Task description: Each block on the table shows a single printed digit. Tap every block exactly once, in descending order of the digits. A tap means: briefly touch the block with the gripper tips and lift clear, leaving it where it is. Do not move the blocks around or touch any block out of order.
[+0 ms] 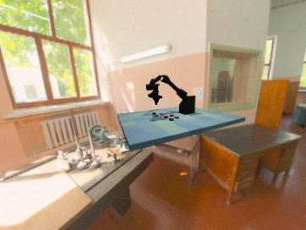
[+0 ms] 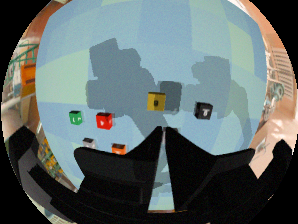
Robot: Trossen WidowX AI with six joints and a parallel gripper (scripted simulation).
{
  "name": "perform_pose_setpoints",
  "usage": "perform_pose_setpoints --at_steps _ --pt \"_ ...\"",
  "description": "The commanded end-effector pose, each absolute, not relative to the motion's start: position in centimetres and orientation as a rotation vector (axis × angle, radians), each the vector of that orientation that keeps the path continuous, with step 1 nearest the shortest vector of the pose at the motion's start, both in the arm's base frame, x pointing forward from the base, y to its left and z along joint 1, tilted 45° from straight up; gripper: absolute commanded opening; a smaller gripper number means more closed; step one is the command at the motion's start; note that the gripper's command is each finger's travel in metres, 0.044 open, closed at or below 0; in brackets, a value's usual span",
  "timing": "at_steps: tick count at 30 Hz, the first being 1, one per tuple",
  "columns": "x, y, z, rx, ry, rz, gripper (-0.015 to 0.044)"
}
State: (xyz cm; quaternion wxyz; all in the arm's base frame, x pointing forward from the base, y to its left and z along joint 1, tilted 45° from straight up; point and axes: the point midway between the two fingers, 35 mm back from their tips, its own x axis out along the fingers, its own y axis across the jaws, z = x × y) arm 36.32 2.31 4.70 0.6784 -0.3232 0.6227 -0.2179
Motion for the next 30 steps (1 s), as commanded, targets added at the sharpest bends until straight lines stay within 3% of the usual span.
perform_pose_setpoints --at_steps 1,5,30 --pt "36.8 0.4 2.4 -0.714 1.400 -0.499 0.0020" --pt "37.2 -3.3 -1.0 -0.717 1.399 -0.503 0.0020" --pt "37.6 -5.3 -3.0 -0.719 1.399 -0.504 0.0020"
